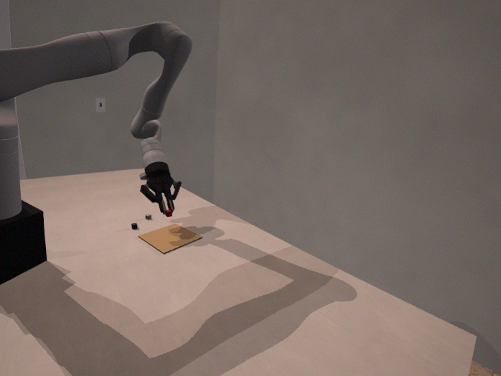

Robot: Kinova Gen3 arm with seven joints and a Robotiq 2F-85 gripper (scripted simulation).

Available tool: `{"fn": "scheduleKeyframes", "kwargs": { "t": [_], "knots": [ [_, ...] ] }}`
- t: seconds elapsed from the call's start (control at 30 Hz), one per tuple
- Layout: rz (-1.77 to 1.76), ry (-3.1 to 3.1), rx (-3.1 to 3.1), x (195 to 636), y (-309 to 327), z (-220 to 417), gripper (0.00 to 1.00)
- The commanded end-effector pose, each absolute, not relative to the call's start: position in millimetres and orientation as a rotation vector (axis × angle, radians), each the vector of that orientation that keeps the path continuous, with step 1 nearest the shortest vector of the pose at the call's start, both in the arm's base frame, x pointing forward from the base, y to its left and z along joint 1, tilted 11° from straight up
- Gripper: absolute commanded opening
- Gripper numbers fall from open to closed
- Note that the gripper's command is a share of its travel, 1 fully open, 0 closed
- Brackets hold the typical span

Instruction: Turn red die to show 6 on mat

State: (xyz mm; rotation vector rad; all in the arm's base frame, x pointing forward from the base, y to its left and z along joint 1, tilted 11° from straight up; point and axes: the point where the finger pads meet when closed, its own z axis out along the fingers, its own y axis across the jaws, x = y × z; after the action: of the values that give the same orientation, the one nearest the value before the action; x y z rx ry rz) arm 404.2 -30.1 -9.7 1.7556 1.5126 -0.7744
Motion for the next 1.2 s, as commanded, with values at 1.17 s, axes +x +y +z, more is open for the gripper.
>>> {"fn": "scheduleKeyframes", "kwargs": {
  "t": [1.17],
  "knots": [
    [-0.554,1.678,1.916,404.8,-33.6,-3.2,0.11]
  ]
}}
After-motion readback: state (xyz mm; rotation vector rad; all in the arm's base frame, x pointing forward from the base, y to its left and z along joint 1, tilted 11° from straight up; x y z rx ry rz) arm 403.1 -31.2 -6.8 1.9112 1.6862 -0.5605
